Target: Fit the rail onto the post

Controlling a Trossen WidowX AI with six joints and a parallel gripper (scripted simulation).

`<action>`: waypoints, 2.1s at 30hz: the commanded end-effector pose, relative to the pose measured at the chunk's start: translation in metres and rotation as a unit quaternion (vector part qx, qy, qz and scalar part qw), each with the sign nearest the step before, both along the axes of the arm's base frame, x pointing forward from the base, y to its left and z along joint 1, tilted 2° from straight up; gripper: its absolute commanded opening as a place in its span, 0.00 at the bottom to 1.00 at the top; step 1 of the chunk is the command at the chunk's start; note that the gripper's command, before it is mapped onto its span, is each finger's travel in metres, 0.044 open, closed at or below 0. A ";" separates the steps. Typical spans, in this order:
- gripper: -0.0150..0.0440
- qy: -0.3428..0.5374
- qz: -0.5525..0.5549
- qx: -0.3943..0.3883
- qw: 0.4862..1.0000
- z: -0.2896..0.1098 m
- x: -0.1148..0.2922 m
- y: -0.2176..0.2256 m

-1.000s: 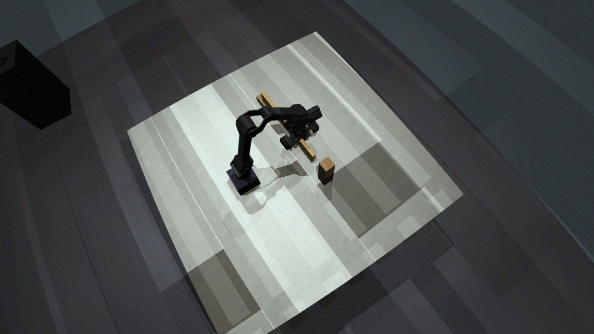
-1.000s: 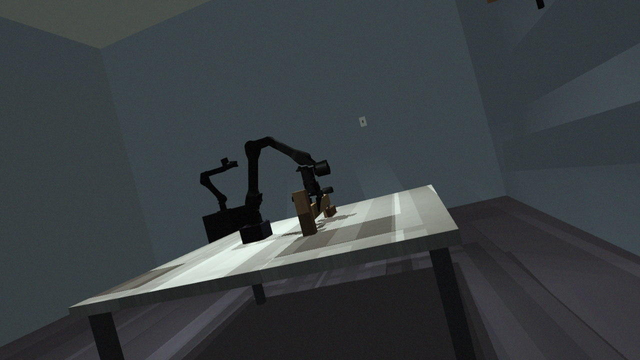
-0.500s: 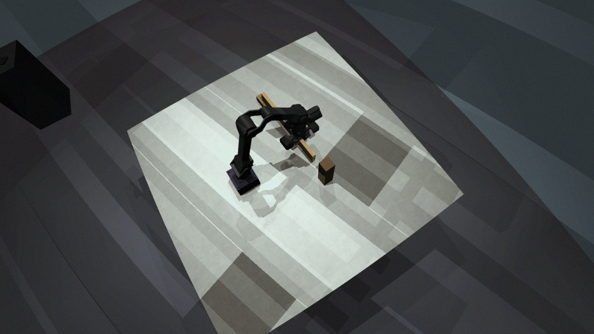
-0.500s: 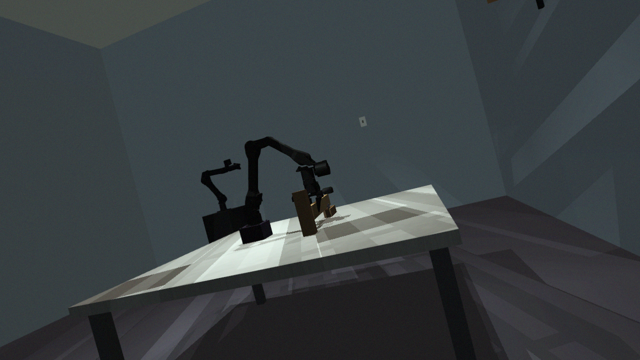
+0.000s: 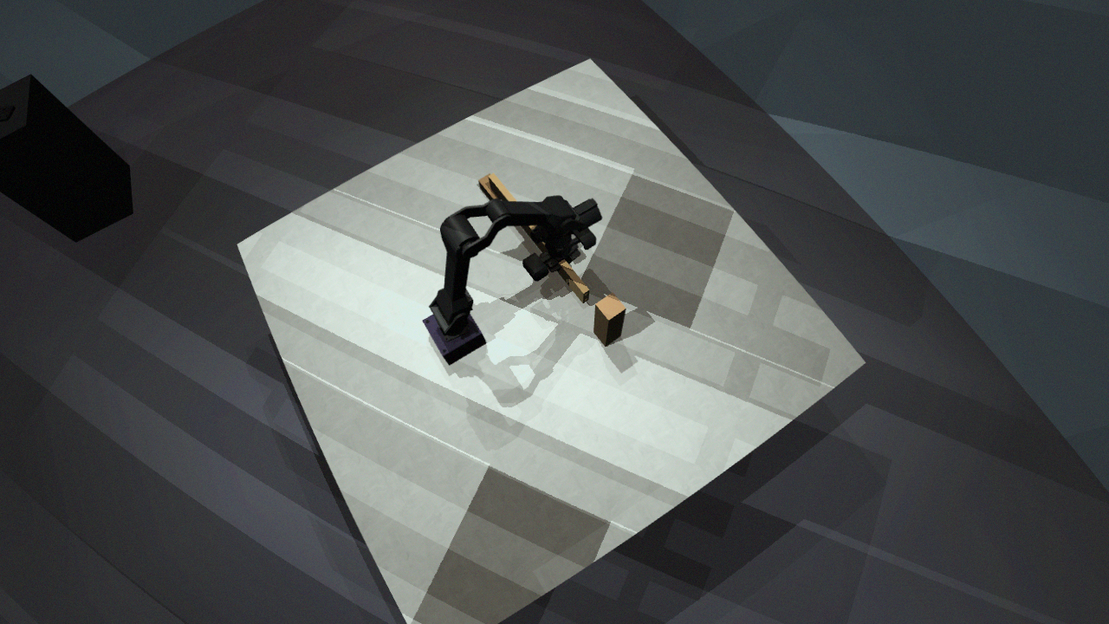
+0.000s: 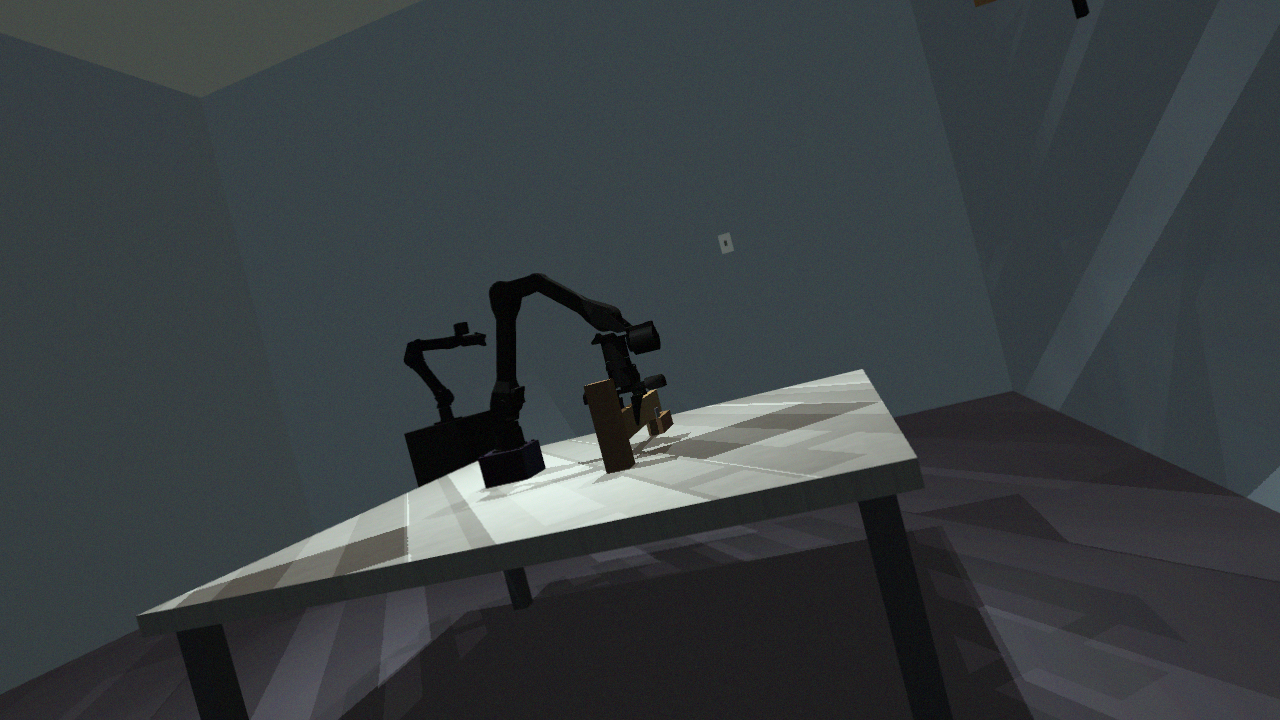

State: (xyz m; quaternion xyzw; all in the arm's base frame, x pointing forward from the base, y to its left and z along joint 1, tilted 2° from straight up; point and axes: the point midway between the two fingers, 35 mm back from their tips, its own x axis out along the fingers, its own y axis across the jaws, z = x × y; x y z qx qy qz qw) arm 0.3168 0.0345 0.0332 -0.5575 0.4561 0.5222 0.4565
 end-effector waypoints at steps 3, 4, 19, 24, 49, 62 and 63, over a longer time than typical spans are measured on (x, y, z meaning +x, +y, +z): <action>0.25 -0.006 0.002 0.005 1.000 0.003 0.001 0.000; 0.25 -0.006 0.002 0.005 1.000 0.003 0.001 -0.001; 0.25 -0.006 0.002 0.005 1.000 0.002 0.002 -0.005; 0.25 -0.006 0.002 0.005 1.000 0.002 0.003 -0.007; 0.25 -0.007 0.002 0.005 1.000 0.000 0.005 -0.015; 0.25 -0.007 0.002 0.004 1.000 -0.001 0.006 -0.018; 0.25 -0.007 0.002 0.004 1.000 -0.002 0.006 -0.018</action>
